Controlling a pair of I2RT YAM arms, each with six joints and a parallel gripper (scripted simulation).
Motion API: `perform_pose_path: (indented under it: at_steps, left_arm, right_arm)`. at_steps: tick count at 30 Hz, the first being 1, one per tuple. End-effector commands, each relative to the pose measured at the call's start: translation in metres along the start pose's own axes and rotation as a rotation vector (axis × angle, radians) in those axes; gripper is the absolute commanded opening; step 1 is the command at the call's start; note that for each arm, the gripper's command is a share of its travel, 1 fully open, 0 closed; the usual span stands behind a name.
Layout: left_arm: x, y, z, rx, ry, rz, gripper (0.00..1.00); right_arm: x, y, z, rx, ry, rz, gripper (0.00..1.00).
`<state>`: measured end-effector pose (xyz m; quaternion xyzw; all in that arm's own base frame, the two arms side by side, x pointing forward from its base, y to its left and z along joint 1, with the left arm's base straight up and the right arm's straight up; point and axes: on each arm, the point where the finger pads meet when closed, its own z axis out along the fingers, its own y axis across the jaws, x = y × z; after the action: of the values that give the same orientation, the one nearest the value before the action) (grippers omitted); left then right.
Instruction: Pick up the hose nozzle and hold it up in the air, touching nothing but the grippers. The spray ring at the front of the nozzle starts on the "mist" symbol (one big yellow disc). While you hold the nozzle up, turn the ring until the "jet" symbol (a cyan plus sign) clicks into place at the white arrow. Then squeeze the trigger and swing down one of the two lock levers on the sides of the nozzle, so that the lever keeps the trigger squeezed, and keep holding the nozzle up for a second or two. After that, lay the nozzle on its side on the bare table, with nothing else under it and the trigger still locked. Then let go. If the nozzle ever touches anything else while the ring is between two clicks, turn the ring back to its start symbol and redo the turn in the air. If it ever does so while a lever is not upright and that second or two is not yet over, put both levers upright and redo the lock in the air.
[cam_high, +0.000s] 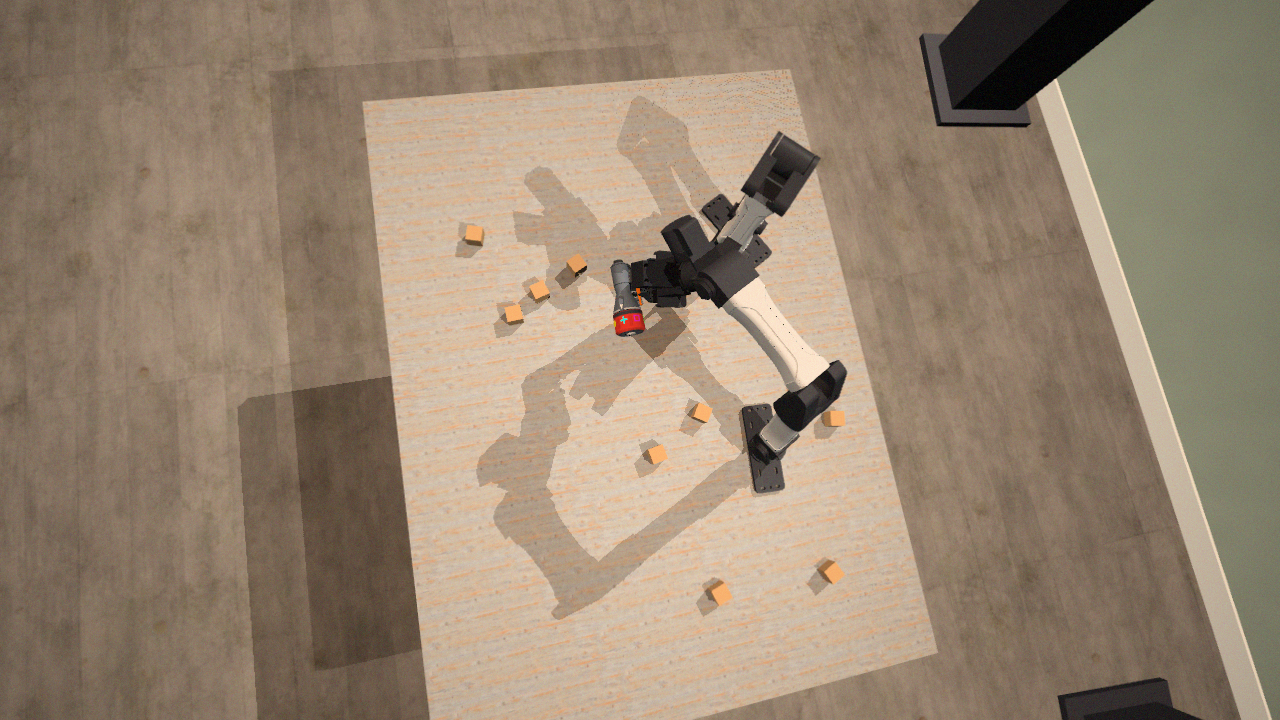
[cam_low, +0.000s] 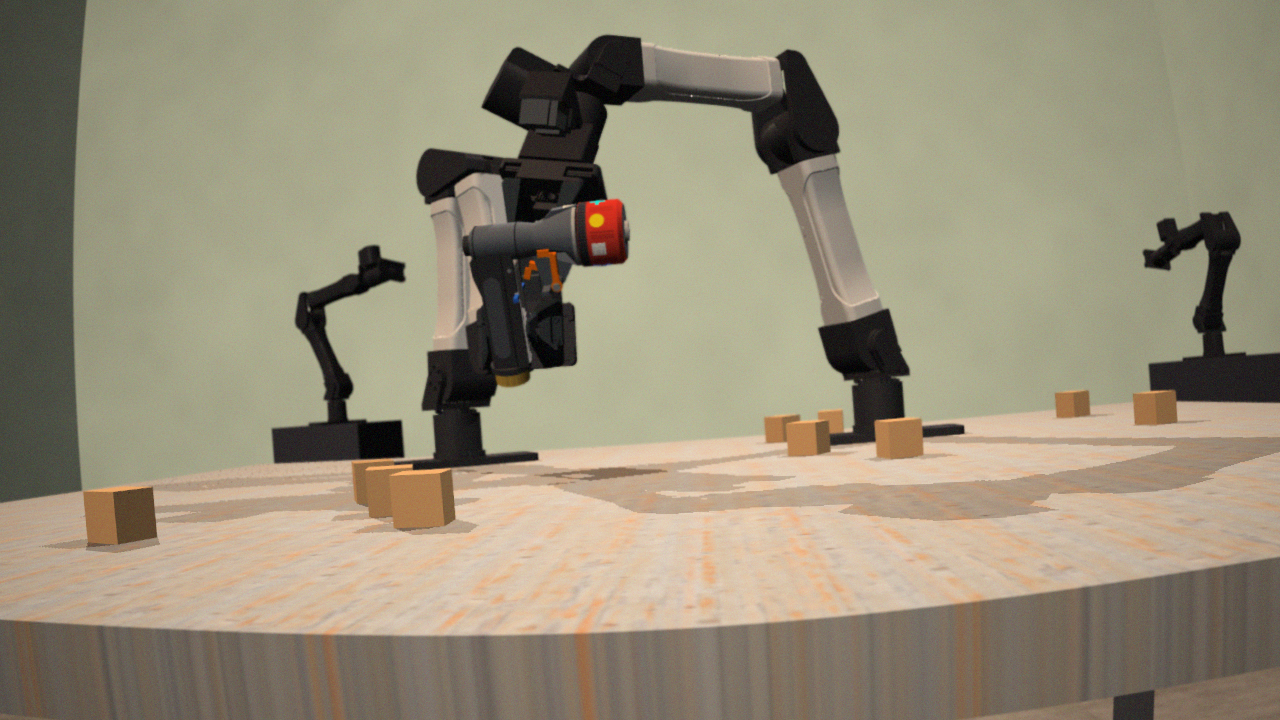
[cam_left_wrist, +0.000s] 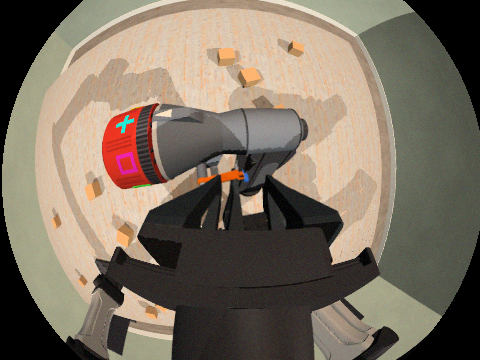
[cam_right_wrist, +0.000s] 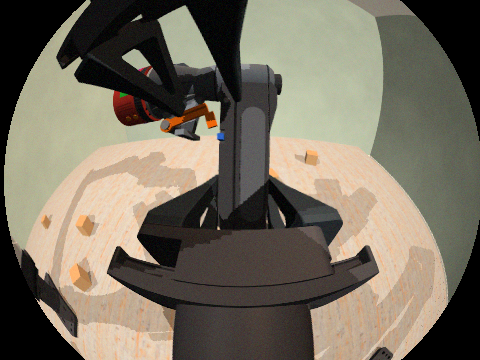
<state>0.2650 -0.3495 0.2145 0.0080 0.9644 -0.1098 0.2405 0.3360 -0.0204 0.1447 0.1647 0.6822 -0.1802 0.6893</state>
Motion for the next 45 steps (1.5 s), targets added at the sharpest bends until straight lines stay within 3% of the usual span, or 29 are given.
perform_pose_path:
  at_steps: [1, 31, 33, 45]
  left_arm:
    - [0.001, -0.006, -0.005, 0.036, -0.012, -0.012, 0.37]
    - [0.005, 0.004, 0.019, 0.062, 0.033, -0.038, 0.37]
    - [0.007, -0.001, 0.013, 0.06, 0.03, -0.032, 0.37]
    - [0.007, -0.001, 0.013, 0.06, 0.03, -0.032, 0.37]
  right_arm:
    - [-0.031, 0.004, 0.004, 0.0, -0.096, 0.105, 0.36]
    - [-0.04, 0.006, 0.006, -0.004, -0.115, 0.129, 0.36]
    - [-0.023, 0.002, 0.002, 0.002, -0.074, 0.079, 0.36]
    - [-0.023, 0.002, 0.002, 0.002, -0.074, 0.079, 0.36]
